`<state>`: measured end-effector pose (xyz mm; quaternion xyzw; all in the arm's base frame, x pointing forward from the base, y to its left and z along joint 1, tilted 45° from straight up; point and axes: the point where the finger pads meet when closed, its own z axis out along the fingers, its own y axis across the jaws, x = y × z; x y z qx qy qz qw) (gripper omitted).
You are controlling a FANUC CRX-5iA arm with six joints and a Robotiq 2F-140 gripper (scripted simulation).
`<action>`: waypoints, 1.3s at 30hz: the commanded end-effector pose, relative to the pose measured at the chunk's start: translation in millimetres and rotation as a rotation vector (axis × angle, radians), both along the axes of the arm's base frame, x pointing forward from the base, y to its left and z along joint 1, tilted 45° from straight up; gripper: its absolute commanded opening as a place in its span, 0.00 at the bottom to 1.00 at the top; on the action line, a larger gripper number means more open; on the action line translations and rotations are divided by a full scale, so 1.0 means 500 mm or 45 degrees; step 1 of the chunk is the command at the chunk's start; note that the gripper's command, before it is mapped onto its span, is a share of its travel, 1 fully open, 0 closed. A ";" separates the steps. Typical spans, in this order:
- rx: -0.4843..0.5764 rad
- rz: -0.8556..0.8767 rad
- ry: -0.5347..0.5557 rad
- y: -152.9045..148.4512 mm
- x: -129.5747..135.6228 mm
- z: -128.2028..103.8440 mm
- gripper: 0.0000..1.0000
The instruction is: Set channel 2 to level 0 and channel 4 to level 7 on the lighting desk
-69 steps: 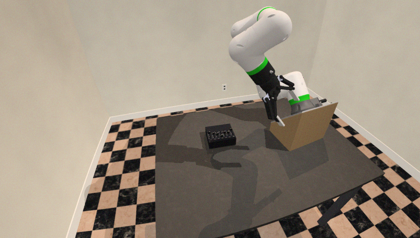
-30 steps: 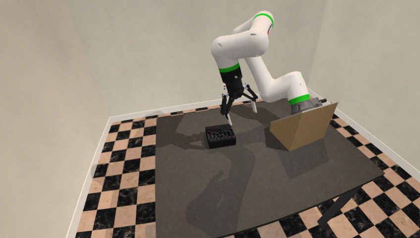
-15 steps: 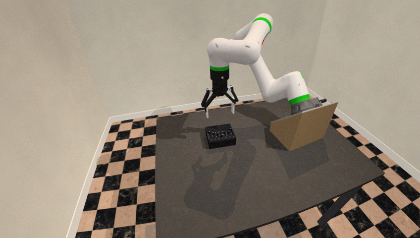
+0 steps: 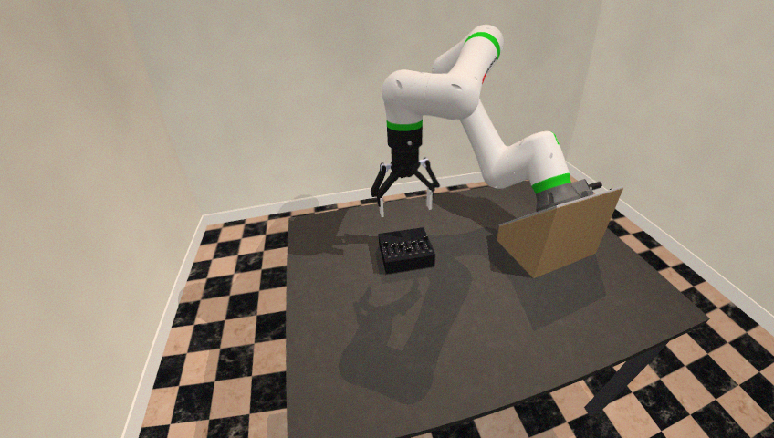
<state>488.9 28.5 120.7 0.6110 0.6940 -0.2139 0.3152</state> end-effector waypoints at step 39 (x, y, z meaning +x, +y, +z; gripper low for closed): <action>0.469 -1.677 -1.435 0.081 0.020 -0.189 1.00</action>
